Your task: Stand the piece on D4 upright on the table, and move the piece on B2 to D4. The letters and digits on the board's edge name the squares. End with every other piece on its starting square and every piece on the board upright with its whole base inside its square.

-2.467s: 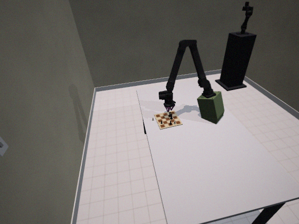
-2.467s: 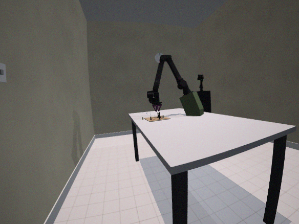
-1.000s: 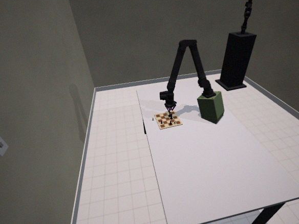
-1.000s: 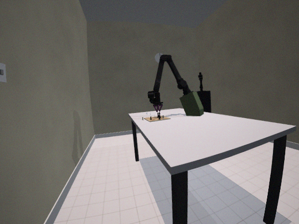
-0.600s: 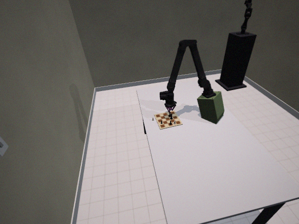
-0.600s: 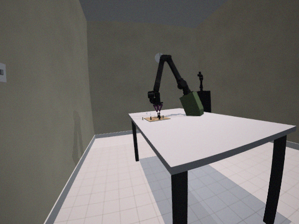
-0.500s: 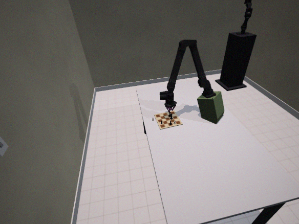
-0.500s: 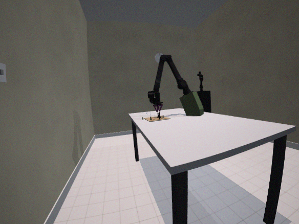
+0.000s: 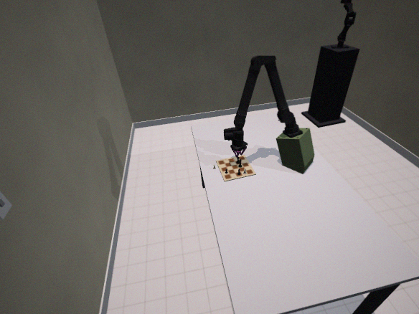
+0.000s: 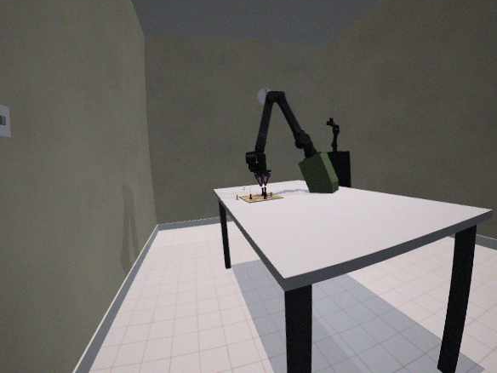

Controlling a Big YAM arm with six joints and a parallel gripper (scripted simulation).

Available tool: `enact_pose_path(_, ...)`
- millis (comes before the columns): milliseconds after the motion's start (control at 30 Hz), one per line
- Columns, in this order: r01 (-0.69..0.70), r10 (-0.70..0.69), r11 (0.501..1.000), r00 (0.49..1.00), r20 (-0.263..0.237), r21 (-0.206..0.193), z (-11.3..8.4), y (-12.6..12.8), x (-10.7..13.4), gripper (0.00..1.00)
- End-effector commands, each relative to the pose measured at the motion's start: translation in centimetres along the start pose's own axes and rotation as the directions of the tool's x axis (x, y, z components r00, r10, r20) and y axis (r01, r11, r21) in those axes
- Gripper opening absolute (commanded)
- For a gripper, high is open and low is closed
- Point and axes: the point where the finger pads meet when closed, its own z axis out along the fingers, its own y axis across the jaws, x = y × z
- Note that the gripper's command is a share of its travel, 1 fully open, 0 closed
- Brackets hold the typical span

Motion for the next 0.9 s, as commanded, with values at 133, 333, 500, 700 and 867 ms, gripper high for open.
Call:
enact_pose_path(133,-0.008,0.008,1.000,1.000,0.011,-0.014,-0.50,0.72,-0.27,0.40)
enact_pose_path(333,-0.007,0.007,1.000,1.000,0.013,-0.017,-0.49,1.18,-0.53,0.40)
enact_pose_path(500,-0.007,0.007,1.000,1.000,0.013,-0.017,-0.49,1.18,-0.53,0.40)
enact_pose_path(700,-0.007,0.007,1.000,1.000,0.013,-0.017,-0.49,1.18,-0.53,0.40)
enact_pose_path(867,-0.007,0.007,1.000,1.000,0.013,-0.017,-0.49,1.18,-0.53,0.40)
